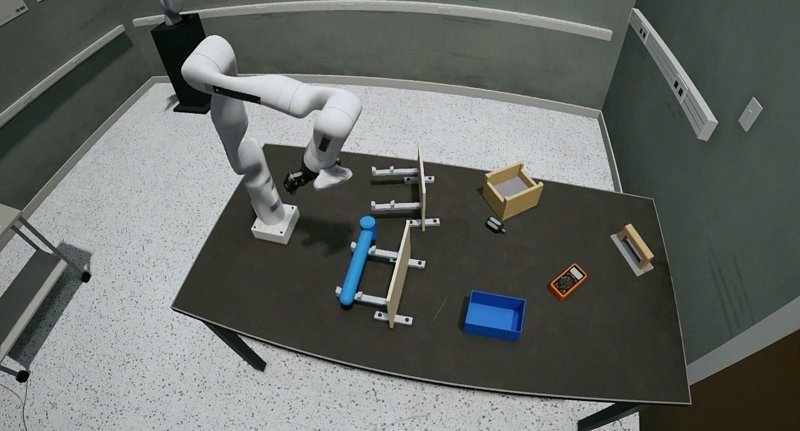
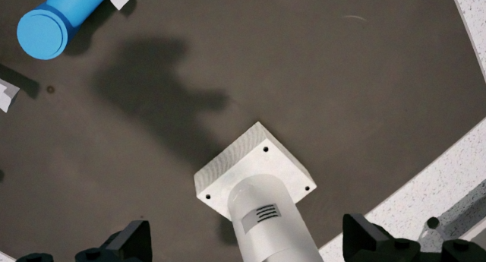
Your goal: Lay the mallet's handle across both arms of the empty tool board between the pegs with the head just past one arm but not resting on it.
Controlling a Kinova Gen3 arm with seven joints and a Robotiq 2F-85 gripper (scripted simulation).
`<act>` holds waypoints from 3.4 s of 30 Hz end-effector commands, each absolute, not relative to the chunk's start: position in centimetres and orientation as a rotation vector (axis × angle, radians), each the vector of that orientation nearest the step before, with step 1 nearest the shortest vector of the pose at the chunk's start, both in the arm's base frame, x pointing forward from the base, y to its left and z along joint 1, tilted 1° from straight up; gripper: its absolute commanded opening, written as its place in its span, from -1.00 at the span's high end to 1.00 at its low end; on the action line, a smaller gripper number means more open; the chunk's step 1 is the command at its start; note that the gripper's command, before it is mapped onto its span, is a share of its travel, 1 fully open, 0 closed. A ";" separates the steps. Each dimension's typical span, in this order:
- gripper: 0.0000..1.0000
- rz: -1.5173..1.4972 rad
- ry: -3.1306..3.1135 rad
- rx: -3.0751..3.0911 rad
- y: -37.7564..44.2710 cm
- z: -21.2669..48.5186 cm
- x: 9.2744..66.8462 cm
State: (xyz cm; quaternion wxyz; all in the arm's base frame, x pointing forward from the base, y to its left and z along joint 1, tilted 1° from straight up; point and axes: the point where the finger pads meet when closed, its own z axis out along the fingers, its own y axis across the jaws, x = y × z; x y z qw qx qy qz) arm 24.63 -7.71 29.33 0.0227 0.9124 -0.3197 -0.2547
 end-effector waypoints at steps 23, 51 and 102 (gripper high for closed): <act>-1.00 -0.772 -1.012 2.818 -7.7 29.0 24.9; -1.00 -0.176 -1.870 2.431 -9.3 17.0 33.7; -1.00 0.004 -2.143 2.270 -9.6 4.1 36.5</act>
